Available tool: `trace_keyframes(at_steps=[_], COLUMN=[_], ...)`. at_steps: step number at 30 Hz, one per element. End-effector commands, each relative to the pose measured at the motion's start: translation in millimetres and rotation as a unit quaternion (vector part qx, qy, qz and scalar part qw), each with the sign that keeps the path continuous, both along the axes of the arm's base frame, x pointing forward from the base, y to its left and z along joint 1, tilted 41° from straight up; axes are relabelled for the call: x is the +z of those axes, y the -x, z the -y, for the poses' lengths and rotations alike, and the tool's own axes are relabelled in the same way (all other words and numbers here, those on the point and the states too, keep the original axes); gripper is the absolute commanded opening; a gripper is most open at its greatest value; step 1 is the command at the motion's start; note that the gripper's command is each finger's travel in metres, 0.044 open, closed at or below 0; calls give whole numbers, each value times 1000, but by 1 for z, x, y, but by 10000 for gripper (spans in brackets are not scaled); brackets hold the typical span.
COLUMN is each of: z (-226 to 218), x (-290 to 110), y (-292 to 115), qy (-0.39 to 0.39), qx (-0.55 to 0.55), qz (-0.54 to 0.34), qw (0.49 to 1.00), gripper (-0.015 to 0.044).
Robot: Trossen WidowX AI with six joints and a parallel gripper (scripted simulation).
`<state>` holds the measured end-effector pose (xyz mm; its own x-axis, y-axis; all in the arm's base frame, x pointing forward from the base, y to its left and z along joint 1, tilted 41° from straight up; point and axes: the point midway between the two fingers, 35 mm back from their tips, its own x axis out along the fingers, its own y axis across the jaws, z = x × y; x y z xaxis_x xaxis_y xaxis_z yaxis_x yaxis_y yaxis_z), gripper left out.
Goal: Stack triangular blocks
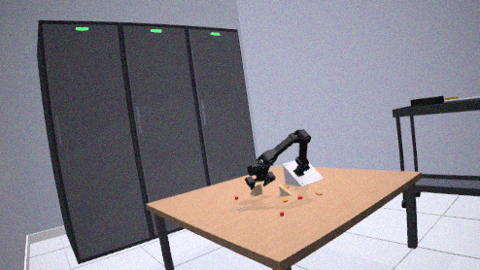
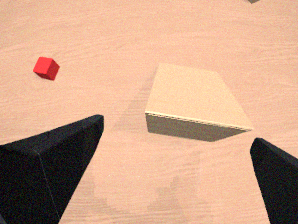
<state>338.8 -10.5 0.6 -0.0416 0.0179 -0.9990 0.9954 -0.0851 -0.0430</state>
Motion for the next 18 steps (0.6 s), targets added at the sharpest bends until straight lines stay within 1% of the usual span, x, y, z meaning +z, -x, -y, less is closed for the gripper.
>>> trace_keyframes(at_steps=[1, 18], z=[0, 0], x=[-11, -38], y=[3, 7], qy=[1, 1], qx=[-3, -3], qz=[-7, -7], qw=[1000, 1000], gripper=[440, 440])
